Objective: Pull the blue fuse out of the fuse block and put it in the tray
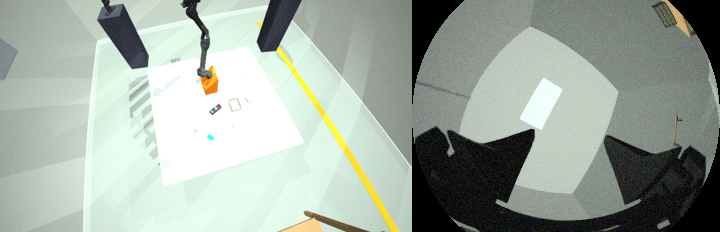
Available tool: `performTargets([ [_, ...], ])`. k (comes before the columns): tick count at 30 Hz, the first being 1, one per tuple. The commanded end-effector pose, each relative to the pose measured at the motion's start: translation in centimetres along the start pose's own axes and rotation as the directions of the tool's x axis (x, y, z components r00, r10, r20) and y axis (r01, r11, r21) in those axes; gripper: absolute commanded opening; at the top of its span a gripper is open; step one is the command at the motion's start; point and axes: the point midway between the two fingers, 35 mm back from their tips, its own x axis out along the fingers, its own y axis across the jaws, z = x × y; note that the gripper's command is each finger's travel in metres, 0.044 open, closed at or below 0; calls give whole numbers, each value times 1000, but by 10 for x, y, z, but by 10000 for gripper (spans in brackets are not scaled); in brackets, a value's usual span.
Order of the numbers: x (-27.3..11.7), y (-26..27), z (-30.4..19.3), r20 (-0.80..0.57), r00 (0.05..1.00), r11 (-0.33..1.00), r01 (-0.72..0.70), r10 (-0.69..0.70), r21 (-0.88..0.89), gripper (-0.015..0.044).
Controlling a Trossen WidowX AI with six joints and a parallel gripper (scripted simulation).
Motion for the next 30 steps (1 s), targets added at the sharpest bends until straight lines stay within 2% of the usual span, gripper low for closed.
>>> performTargets([
  [1, 0, 1, 1, 0, 1000, 1000, -3, 3, 4, 374],
  [9, -13, 54, 42, 26, 992, 968, -129, 126, 215, 164],
  [13, -25, 99, 78, 55, 974, 893, -225, 222, 390, 63],
  [22, -68, 186, 186, 182, 887, 540, -409, 423, 736, 63],
  [30, -112, 226, 301, 364, 770, 101, -481, 524, 871, 63],
])
